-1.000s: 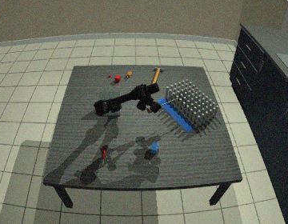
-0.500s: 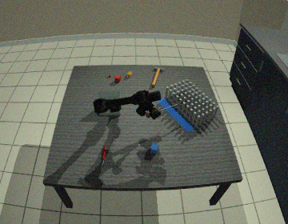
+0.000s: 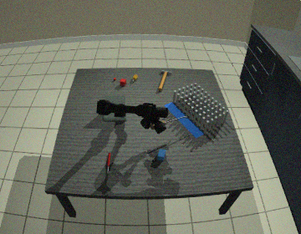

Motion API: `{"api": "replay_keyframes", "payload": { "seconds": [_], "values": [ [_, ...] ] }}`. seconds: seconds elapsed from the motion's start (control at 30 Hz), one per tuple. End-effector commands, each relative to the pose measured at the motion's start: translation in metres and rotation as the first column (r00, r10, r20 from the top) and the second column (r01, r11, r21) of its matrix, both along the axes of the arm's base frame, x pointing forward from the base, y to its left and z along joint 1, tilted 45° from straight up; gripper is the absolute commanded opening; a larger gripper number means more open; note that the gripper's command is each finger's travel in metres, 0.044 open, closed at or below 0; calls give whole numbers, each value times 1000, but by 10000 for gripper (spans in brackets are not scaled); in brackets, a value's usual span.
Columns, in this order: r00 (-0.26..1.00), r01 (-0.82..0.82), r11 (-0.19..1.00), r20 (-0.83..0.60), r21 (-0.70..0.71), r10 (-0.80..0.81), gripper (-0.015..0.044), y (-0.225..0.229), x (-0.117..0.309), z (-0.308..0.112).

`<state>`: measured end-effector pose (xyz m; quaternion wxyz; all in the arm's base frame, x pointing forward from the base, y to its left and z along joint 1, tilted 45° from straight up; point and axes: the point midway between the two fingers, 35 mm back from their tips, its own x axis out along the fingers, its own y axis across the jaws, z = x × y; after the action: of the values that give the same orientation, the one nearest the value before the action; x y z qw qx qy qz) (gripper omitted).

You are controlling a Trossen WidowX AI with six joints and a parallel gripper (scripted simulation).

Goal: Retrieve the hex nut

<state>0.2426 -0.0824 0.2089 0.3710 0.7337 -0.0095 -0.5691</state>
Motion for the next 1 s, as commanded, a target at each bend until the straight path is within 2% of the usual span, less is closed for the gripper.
{"api": "replay_keyframes", "payload": {
  "seconds": [0.0, 0.97],
  "values": [
    [1000, 14, 999, 17, 29, -15, 0, -10, -4, 8],
    [978, 144, 978, 127, 154, -164, 0, -74, -54, 51]
  ]
}}
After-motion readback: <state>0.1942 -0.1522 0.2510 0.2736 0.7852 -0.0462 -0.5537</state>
